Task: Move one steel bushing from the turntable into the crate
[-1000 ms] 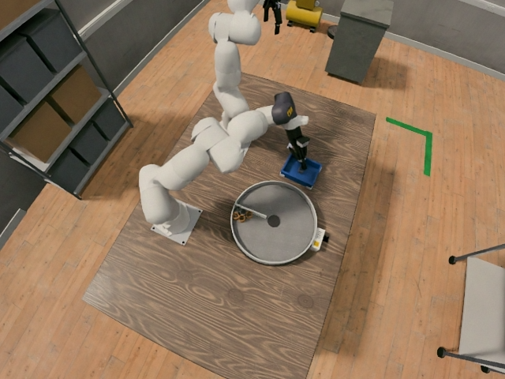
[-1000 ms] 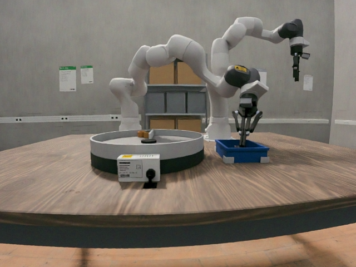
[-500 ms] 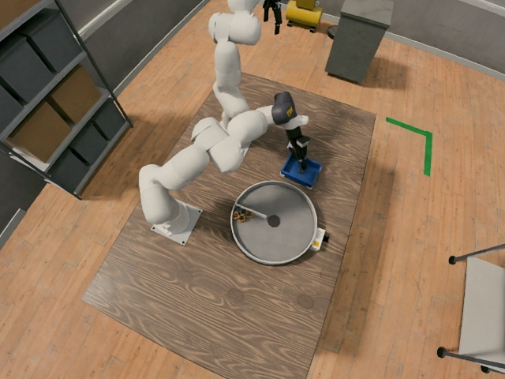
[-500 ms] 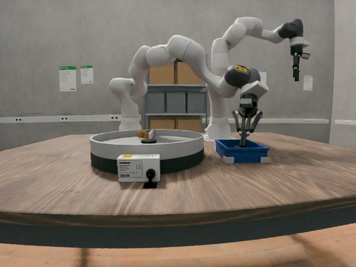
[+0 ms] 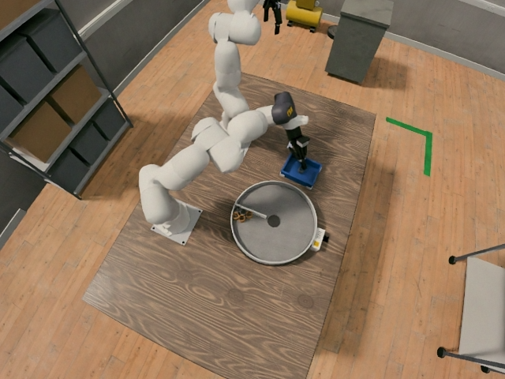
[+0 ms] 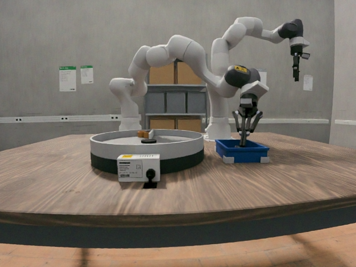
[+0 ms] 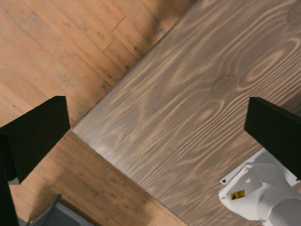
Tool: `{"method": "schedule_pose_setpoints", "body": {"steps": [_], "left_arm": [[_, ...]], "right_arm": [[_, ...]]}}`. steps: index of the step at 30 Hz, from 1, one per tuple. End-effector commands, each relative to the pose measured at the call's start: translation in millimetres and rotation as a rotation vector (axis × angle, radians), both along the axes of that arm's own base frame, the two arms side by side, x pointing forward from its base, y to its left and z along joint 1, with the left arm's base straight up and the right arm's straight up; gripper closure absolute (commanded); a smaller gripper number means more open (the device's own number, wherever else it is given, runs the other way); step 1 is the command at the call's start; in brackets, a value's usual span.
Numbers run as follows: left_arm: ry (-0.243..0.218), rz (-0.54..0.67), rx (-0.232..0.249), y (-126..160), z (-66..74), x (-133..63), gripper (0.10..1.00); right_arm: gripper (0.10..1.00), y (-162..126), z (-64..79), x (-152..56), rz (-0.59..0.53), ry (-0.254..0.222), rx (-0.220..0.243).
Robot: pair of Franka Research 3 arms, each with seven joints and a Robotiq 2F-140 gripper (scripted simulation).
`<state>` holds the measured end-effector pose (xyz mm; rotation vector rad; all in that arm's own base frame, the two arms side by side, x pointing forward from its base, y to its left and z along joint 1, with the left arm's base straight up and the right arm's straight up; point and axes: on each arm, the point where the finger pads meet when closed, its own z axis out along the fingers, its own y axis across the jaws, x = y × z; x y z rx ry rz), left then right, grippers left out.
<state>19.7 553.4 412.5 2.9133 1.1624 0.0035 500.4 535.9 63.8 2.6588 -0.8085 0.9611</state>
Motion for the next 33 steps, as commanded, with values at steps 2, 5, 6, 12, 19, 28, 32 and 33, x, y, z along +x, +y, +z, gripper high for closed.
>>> {"method": "schedule_pose_setpoints", "body": {"steps": [2,5,6,12,19,28,32,33], "left_arm": [[0.004,-0.007,0.004,0.8,0.5,-1.2,0.098],[0.004,-0.007,0.004,0.8,0.5,-1.2,0.098],[0.004,-0.007,0.004,0.8,0.5,-1.2,0.098],[0.004,-0.007,0.004,0.8,0.5,-1.2,0.098],[0.004,-0.007,0.004,0.8,0.5,-1.2,0.098],[0.004,-0.007,0.004,0.8,0.5,-1.2,0.098],[0.004,-0.007,0.004,0.8,0.5,-1.2,0.098],[0.004,-0.007,0.004,0.8,0.5,-1.2,0.098]], "right_arm": [[0.999,0.9,0.0,0.9,-0.001,-0.005,0.003],[0.999,0.9,0.0,0.9,-0.001,-0.005,0.003],[0.999,0.9,0.0,0.9,-0.001,-0.005,0.003],[0.999,0.9,0.0,0.9,-0.001,-0.005,0.003],[0.999,0.8,-1.2,0.8,-0.001,-0.005,0.003],[0.999,0.4,-3.6,0.7,-0.001,-0.005,0.003],[0.999,0.3,-4.8,0.6,-0.001,-0.005,0.003],[0.999,0.2,-5.1,0.6,-0.001,-0.005,0.003]]}}
